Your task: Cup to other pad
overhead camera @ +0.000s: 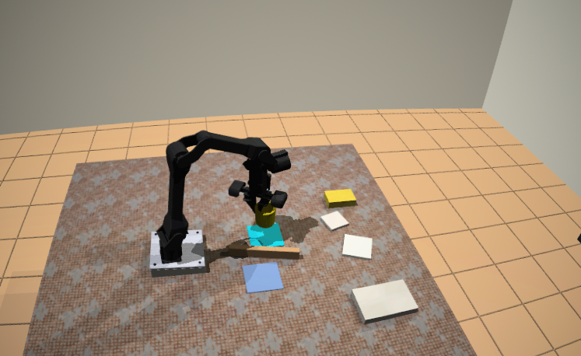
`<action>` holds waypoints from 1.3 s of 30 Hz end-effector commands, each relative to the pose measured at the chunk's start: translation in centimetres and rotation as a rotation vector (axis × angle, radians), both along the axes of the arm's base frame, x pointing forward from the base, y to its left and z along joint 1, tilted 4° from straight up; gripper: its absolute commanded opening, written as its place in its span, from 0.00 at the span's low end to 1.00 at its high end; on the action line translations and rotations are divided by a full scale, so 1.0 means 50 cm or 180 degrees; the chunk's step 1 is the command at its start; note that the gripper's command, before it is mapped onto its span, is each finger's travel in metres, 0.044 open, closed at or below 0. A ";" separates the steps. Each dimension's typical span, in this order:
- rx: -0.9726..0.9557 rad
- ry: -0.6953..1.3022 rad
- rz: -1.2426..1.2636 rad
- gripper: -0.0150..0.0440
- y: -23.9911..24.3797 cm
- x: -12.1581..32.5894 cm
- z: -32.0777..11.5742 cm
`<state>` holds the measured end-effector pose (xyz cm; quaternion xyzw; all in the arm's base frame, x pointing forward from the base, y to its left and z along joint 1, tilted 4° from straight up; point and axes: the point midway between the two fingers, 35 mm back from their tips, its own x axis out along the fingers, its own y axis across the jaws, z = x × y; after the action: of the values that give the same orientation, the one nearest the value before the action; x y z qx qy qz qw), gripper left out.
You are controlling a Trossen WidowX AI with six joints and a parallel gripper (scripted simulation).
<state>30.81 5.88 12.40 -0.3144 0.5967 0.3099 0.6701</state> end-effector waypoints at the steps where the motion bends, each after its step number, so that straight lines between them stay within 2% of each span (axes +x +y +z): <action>1: -0.0016 0.0008 -0.0013 0.25 0.001 0.003 -0.010; 39: -0.0015 0.0008 -0.0013 0.25 0.008 0.014 -0.120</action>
<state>31.66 6.38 7.14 -0.3151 0.5935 0.3091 0.6730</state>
